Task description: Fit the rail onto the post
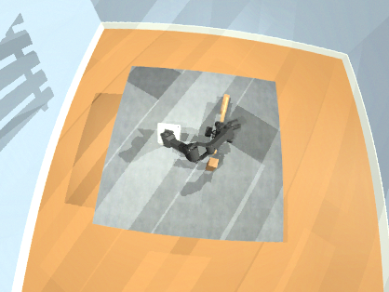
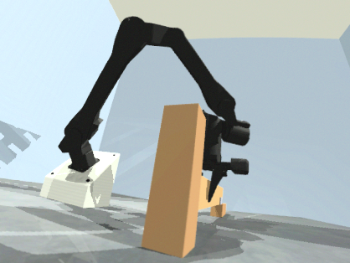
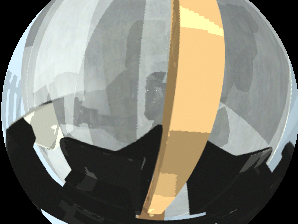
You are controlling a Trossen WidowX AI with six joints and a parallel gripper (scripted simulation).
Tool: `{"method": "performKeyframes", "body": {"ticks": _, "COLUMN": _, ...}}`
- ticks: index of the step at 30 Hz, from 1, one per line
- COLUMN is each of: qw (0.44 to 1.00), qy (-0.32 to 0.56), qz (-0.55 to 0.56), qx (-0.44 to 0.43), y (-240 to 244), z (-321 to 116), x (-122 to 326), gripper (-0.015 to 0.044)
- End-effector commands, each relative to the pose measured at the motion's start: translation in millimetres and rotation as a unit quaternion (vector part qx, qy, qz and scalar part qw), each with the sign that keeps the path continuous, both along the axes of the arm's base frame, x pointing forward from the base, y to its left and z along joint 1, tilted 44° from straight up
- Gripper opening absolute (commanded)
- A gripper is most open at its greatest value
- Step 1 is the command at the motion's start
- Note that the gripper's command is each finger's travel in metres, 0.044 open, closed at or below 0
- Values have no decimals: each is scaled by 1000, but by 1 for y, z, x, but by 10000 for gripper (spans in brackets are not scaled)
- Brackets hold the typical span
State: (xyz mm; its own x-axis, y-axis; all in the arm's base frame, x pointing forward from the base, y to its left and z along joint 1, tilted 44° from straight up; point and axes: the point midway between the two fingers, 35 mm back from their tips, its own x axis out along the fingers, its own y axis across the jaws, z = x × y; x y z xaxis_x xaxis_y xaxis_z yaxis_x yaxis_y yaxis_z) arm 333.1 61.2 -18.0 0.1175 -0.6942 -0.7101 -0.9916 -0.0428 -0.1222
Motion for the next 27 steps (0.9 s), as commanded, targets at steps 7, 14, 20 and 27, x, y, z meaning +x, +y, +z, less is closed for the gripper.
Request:
{"method": "performKeyframes", "body": {"ticks": 7, "qw": 1000, "qy": -4, "qz": 4, "qx": 9, "y": 11, "z": 6, "x": 1, "gripper": 0}}
{"method": "performKeyframes", "body": {"ticks": 14, "qw": 1000, "qy": -4, "qz": 4, "qx": 8, "y": 9, "z": 4, "x": 1, "gripper": 0}}
{"method": "performKeyframes", "body": {"ticks": 20, "qw": 1000, "qy": -4, "qz": 4, "qx": 8, "y": 7, "z": 2, "x": 1, "gripper": 0}}
{"method": "performKeyframes", "body": {"ticks": 27, "qw": 1000, "qy": -4, "qz": 4, "qx": 8, "y": 6, "z": 1, "x": 1, "gripper": 0}}
